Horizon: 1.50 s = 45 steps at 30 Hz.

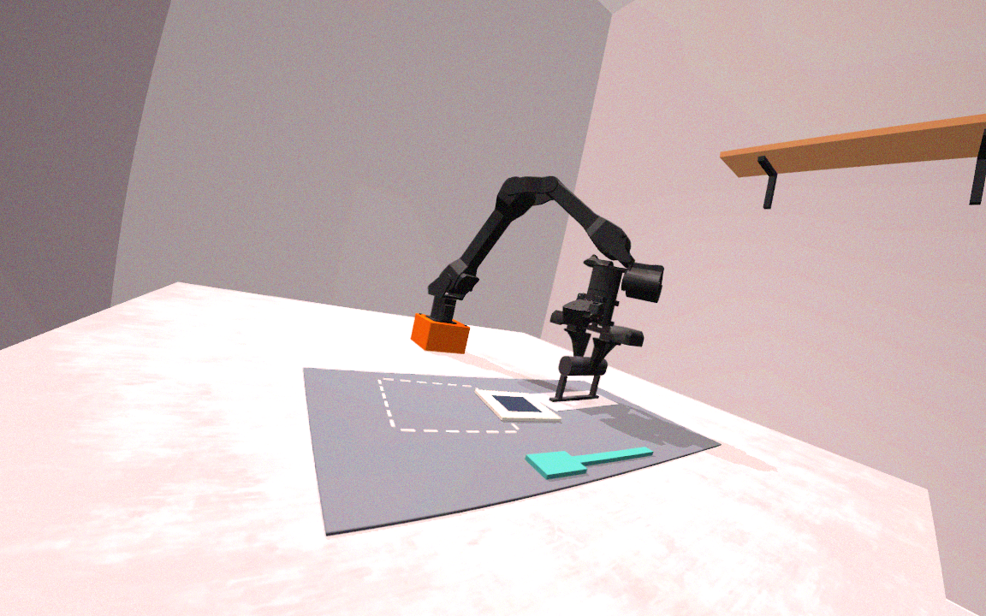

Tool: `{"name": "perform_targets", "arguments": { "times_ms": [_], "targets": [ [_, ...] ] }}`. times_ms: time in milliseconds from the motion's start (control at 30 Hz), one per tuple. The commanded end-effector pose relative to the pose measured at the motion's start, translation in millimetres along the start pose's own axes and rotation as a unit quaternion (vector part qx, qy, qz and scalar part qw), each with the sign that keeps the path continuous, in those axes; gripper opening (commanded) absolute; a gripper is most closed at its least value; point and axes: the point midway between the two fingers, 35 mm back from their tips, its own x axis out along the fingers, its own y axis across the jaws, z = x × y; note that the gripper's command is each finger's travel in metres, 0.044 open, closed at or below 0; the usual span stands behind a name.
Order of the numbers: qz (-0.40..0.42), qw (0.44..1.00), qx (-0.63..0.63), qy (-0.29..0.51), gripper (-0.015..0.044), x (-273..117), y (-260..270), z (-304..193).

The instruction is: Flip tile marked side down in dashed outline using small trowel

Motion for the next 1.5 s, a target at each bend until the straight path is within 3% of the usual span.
{"name": "perform_targets", "arguments": {
  "times_ms": [0,267,467,1067,1233,1433,1467],
  "targets": [
    [0.0,0.998,0.057,0.0,0.013,0.2,0.1,0.1],
    [0.0,0.994,0.106,0.0,0.013,0.2,0.1,0.1],
    [0.0,0.994,0.106,0.0,0.027,0.2,0.1,0.1],
    [0.0,0.994,0.106,0.0,0.027,0.2,0.1,0.1],
    [0.0,0.994,0.106,0.0,0.027,-42.7,-2.6,1.0],
    [0.0,0.994,0.106,0.0,0.027,-45.2,-2.9,1.1],
    [0.003,0.995,0.105,0.002,0.0296,-46.2,-1.5,0.5]
  ]
}}
